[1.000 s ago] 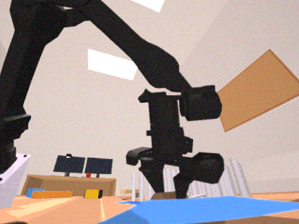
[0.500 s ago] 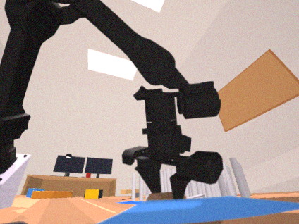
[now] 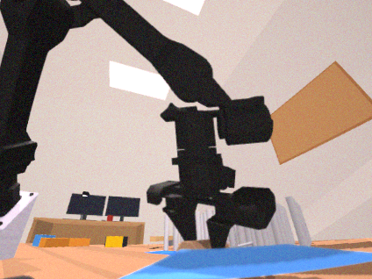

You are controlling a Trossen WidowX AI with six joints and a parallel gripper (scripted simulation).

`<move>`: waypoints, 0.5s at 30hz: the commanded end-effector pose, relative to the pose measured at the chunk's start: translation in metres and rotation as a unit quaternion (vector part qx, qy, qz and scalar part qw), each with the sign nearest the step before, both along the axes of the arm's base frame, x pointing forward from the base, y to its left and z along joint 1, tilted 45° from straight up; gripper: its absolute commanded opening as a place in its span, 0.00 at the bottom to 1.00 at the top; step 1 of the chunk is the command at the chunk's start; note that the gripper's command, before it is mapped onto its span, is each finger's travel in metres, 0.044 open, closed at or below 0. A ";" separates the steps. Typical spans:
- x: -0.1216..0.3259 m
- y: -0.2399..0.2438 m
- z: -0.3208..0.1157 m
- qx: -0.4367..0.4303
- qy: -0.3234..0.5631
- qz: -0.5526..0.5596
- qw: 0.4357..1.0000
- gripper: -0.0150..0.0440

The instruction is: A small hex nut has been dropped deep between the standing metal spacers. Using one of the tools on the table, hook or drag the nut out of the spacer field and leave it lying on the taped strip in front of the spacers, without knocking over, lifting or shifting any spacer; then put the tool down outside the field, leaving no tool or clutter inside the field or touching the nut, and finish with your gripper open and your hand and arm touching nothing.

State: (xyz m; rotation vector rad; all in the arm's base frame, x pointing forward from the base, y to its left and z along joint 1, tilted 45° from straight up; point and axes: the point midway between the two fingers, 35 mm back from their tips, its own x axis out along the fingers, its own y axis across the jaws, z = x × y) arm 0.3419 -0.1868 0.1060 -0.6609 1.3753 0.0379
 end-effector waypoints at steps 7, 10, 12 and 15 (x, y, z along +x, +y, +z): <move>-0.009 -0.001 0.002 0.001 0.002 0.003 1.000 0.25; -0.011 -0.002 0.003 0.001 0.002 0.003 1.000 0.25; -0.012 -0.002 0.004 0.001 0.002 0.003 1.000 0.25; -0.015 -0.003 0.005 0.001 0.002 0.003 1.000 0.25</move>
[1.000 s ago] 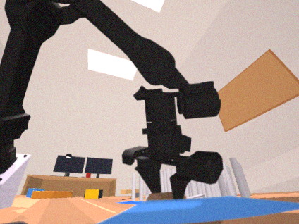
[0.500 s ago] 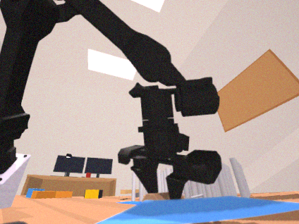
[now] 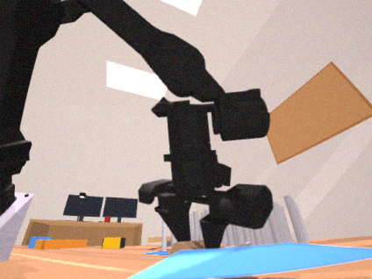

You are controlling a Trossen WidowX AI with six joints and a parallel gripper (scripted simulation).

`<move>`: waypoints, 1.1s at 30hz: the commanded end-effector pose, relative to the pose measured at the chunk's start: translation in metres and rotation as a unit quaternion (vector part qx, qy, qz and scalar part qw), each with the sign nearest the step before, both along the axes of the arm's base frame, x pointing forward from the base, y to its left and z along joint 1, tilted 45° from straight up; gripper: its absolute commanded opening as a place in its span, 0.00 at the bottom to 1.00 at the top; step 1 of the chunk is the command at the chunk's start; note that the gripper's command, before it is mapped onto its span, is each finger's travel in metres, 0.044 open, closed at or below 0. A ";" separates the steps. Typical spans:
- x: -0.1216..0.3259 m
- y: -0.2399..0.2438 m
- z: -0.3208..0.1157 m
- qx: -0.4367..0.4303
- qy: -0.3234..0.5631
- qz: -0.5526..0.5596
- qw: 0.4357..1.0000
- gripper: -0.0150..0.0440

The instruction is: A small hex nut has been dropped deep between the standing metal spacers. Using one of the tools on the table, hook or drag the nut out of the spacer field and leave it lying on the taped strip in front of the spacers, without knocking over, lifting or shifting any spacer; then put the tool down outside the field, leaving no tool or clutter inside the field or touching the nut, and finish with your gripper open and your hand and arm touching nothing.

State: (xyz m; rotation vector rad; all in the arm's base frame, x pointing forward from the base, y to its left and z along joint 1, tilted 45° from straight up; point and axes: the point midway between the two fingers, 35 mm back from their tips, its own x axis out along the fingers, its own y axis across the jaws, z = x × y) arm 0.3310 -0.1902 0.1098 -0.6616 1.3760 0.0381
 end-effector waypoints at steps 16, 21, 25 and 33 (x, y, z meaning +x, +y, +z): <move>-0.012 -0.001 0.005 0.001 0.002 0.003 1.000 0.25; -0.010 0.002 0.008 0.001 0.002 0.003 1.000 0.25; -0.009 0.004 0.011 0.001 0.001 0.002 1.000 0.25; -0.006 0.009 0.016 0.001 0.000 0.001 1.000 0.25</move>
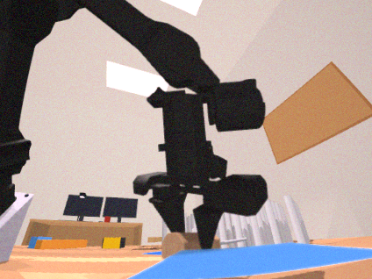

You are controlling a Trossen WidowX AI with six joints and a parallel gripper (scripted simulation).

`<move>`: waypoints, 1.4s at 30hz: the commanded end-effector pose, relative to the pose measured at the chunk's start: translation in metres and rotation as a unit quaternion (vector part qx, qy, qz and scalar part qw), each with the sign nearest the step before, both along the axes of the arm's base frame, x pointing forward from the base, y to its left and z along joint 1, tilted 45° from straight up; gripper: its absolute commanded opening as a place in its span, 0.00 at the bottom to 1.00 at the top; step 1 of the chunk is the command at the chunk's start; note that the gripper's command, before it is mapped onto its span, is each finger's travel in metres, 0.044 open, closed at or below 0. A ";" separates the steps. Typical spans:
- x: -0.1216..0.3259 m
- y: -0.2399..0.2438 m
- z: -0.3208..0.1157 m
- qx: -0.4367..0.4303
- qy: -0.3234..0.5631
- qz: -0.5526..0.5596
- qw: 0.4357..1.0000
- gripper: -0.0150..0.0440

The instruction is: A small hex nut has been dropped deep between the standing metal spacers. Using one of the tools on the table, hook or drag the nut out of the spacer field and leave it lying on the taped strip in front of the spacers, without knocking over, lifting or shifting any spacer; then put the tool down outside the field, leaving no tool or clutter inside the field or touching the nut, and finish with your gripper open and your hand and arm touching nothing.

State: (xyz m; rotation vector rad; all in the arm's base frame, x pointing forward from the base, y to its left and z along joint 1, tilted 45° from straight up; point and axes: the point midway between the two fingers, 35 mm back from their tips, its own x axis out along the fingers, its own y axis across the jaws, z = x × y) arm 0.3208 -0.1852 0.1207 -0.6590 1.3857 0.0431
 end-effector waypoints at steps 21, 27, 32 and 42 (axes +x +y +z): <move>-0.035 0.004 0.027 0.000 -0.002 0.004 1.000 0.25; -0.026 0.023 0.047 0.002 -0.002 0.003 1.000 0.25; -0.021 0.041 0.067 0.003 -0.003 0.002 1.000 0.25; -0.019 0.082 0.108 0.003 -0.004 0.002 1.000 0.25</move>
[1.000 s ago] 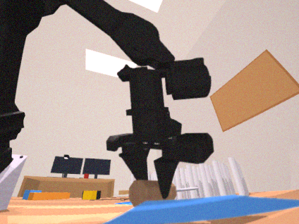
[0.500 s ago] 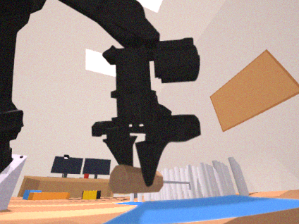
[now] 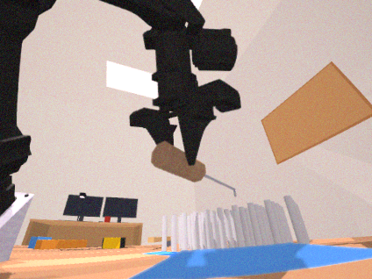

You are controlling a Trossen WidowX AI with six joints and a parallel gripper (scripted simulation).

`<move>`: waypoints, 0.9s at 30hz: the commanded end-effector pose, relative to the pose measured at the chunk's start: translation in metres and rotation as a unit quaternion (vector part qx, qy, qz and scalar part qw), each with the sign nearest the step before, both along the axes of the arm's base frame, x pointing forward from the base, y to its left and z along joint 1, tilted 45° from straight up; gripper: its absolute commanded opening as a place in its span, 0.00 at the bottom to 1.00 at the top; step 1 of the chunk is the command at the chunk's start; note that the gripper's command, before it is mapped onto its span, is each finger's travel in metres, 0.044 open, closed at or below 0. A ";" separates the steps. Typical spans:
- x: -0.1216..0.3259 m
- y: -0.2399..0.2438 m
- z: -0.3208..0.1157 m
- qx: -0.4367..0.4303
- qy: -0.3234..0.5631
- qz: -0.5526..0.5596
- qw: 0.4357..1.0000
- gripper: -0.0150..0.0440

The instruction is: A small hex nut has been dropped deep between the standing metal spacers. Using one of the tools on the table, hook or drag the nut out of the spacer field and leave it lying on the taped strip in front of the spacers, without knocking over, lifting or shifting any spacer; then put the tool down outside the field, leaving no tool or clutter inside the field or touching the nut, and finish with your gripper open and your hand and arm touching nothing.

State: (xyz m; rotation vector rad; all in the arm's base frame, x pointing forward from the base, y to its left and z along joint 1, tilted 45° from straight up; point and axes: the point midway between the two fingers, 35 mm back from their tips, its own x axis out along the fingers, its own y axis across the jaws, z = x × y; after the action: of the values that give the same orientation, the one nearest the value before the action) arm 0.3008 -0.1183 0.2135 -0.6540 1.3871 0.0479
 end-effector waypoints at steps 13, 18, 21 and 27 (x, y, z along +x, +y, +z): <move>0.031 0.053 -0.012 0.018 0.002 -0.041 0.999 0.25; 0.045 0.080 -0.033 0.020 0.017 -0.056 0.998 0.25; 0.051 0.097 -0.045 0.019 0.025 -0.065 0.997 0.25; 0.063 0.133 -0.067 0.015 0.028 -0.093 0.995 0.25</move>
State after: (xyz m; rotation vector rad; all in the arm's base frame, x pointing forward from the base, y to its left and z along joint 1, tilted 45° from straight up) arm 0.3564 -0.0083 0.1543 -0.5154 1.4973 -0.0366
